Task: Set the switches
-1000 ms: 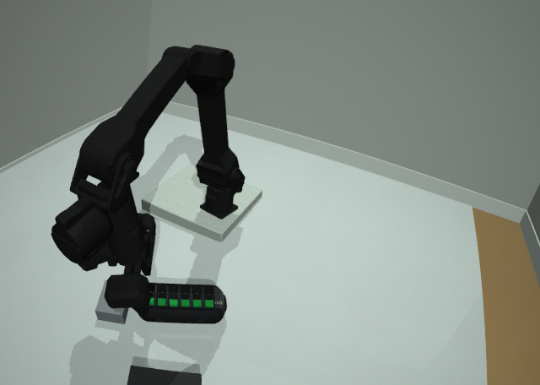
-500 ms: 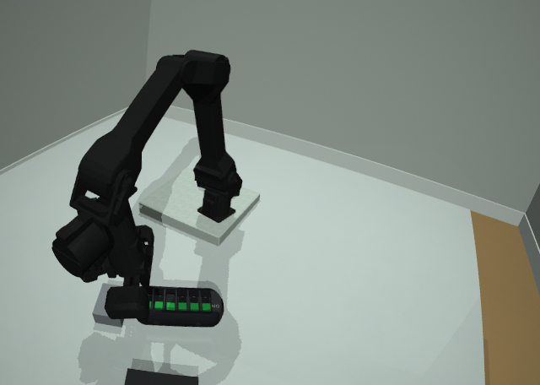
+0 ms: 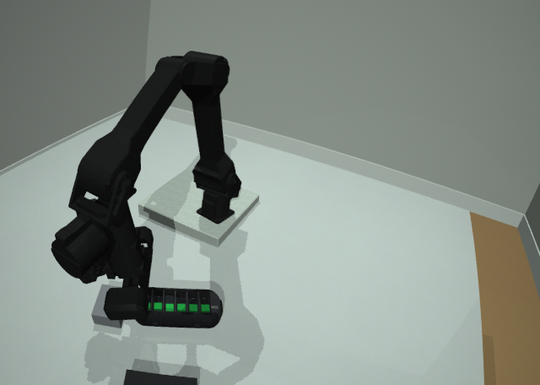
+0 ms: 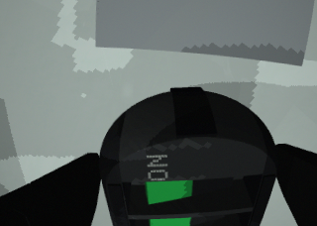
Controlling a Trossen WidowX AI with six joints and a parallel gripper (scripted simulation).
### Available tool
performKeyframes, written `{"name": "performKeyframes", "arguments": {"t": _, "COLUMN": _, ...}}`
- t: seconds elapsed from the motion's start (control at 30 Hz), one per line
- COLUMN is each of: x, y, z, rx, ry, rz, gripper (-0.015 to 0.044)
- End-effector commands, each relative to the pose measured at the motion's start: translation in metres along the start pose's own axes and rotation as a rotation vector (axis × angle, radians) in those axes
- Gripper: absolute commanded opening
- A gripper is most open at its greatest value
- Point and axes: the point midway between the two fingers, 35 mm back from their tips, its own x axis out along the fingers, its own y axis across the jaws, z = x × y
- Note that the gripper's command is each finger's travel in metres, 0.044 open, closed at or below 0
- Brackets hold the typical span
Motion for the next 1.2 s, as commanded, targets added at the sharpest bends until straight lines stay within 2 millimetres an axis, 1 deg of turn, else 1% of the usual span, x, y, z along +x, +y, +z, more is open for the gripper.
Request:
{"name": "performKeyframes", "arguments": {"t": 0.0, "x": 0.000, "y": 0.000, "z": -0.001, "rx": 0.000, "ry": 0.004, "rz": 0.001, "gripper": 0.0326}}
{"name": "performKeyframes", "arguments": {"t": 0.07, "x": -0.001, "y": 0.000, "z": -0.002, "rx": 0.000, "ry": 0.004, "rz": 0.001, "gripper": 0.0326}}
{"name": "performKeyframes", "arguments": {"t": 0.1, "x": -0.002, "y": 0.000, "z": -0.002, "rx": 0.000, "ry": 0.004, "rz": 0.001, "gripper": 0.0336}}
{"name": "performKeyframes", "arguments": {"t": 0.73, "x": -0.010, "y": 0.000, "z": -0.008, "rx": 0.000, "ry": -0.009, "rz": 0.001, "gripper": 0.0336}}
{"name": "performKeyframes", "arguments": {"t": 1.17, "x": -0.019, "y": 0.000, "z": -0.014, "rx": 0.000, "ry": -0.030, "rz": 0.001, "gripper": 0.0336}}
